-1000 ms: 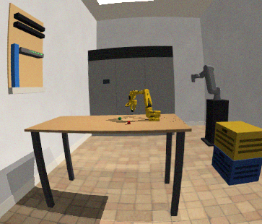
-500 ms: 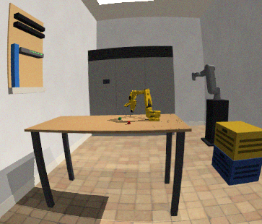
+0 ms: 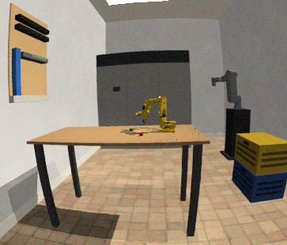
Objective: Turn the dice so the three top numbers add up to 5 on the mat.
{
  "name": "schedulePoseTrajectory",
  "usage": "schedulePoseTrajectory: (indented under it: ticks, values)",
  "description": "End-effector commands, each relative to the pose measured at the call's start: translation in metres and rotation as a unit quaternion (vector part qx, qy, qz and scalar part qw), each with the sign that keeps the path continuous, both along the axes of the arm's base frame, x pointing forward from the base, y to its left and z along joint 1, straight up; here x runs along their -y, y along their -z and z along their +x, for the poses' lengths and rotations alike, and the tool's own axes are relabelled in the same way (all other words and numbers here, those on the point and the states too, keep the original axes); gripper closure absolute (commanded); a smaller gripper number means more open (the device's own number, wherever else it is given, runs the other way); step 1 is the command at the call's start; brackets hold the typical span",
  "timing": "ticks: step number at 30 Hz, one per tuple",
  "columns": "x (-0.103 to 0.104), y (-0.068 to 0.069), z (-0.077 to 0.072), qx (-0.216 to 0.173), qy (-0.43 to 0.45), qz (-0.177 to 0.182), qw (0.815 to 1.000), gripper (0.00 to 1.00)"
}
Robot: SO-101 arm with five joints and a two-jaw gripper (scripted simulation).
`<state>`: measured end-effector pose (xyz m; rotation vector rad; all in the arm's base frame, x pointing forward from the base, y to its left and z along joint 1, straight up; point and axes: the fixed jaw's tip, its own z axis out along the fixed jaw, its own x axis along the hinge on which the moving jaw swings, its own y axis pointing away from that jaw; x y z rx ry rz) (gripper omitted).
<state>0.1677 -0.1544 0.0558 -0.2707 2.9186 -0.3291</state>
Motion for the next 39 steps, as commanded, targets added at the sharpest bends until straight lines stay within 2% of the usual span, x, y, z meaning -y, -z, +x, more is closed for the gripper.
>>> schedulePoseTrajectory:
  ticks: [1, 7, 24, 29, 31, 39]
  values:
    - [0.004, -0.011, 0.006, 0.056, 0.042, -0.029, 0.997, 1.0]
    - [0.004, -0.011, 0.007, 0.077, 0.075, -0.031, 0.994, 1.0]
    - [0.006, -0.01, 0.01, 0.094, 0.092, -0.036, 0.991, 1.0]
    - [0.01, -0.006, 0.014, 0.122, 0.114, -0.044, 0.985, 1.0]
    - [0.01, -0.006, 0.014, 0.122, 0.114, -0.044, 0.985, 1.0]
    - [0.017, -0.001, 0.023, 0.201, 0.171, -0.063, 0.962, 1.0]
